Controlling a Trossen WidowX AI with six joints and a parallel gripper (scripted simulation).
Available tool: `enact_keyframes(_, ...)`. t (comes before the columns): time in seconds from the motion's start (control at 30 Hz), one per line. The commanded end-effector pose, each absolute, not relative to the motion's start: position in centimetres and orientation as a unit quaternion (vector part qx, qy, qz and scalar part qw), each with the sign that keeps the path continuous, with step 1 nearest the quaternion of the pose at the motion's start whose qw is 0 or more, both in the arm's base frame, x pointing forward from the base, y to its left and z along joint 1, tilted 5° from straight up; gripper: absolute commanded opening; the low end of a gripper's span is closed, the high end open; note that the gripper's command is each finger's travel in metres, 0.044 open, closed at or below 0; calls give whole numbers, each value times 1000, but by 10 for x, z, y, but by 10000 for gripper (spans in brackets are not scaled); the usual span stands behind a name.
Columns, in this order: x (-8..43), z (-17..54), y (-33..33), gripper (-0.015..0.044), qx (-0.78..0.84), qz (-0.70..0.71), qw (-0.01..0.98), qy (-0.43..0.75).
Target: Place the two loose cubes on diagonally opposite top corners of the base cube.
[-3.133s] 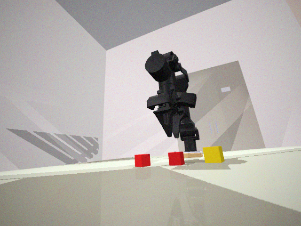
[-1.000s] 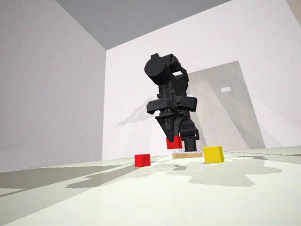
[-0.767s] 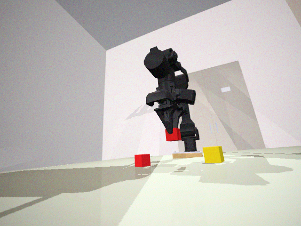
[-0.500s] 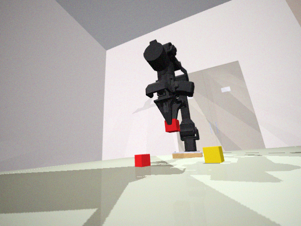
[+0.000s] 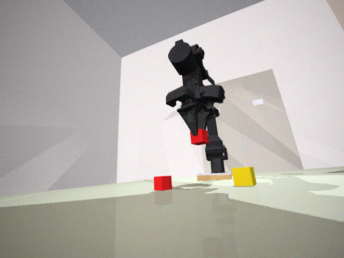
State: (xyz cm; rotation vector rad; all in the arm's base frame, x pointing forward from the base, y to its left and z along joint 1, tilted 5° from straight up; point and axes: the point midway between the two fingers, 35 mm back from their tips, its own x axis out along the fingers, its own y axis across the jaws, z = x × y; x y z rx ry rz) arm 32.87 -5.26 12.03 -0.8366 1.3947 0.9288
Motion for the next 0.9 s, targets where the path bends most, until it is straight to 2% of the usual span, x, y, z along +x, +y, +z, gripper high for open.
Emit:
enact_keyframes(0.0, 328, 118, -46, 105, -325, 367, 612, 621)
enact_keyframes(0.87, 323, 108, -7, 105, -63, 100, 692, 712)
